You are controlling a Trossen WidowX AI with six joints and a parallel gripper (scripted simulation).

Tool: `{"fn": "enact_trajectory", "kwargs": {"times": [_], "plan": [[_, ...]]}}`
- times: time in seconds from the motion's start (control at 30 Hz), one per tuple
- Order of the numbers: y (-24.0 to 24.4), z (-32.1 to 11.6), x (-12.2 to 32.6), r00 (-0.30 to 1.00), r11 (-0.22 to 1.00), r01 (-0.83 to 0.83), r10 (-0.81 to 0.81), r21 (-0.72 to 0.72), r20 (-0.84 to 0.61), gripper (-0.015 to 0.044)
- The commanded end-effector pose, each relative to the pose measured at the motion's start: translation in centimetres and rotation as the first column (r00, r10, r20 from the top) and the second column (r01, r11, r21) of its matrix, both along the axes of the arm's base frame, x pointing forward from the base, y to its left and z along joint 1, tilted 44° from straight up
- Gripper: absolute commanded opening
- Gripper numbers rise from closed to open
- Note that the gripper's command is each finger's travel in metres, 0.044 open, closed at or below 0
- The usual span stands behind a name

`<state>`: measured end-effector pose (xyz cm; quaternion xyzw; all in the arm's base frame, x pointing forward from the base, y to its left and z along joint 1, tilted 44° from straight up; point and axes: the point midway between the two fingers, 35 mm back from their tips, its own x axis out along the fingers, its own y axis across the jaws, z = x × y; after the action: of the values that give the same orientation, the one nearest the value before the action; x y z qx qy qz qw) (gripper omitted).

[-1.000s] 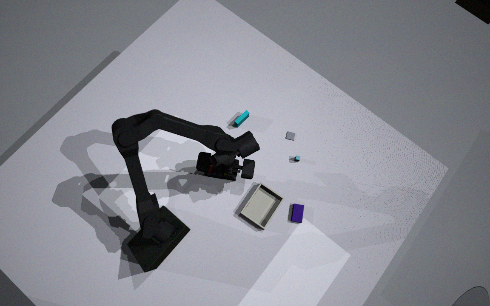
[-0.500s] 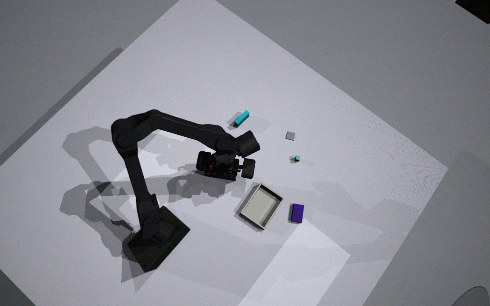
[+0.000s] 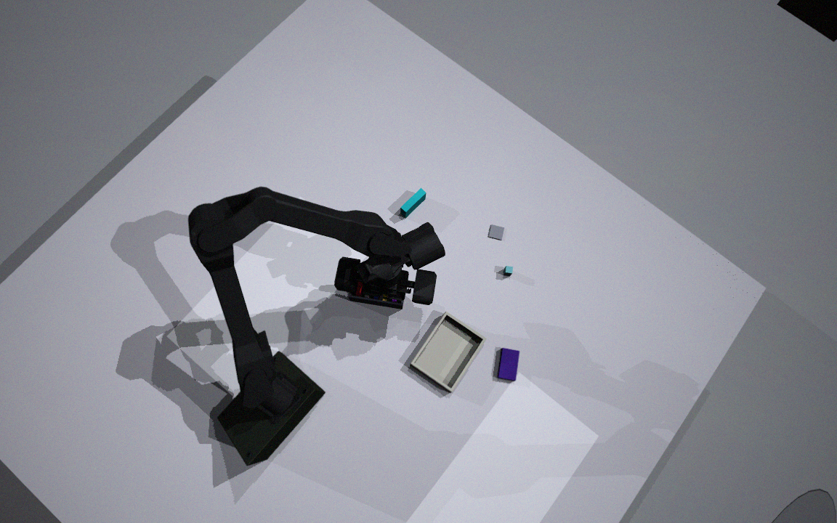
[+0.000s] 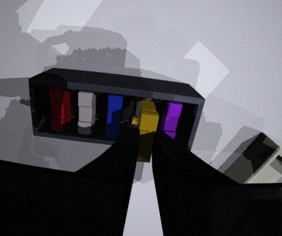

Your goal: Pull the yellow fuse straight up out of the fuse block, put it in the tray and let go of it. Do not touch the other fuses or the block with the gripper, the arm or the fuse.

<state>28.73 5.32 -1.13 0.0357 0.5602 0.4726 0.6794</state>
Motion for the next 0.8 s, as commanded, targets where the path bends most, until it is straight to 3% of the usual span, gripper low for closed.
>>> {"fn": "enact_trajectory", "kwargs": {"times": [0.0,0.77], "plan": [[-0.22,0.17,0.02,1.0,1.0,-0.004,0.004,-0.003,0.003,0.0],[-1.05,1.07,0.08,1.0,1.0,-0.003,0.003,-0.002,0.002,0.0]]}}
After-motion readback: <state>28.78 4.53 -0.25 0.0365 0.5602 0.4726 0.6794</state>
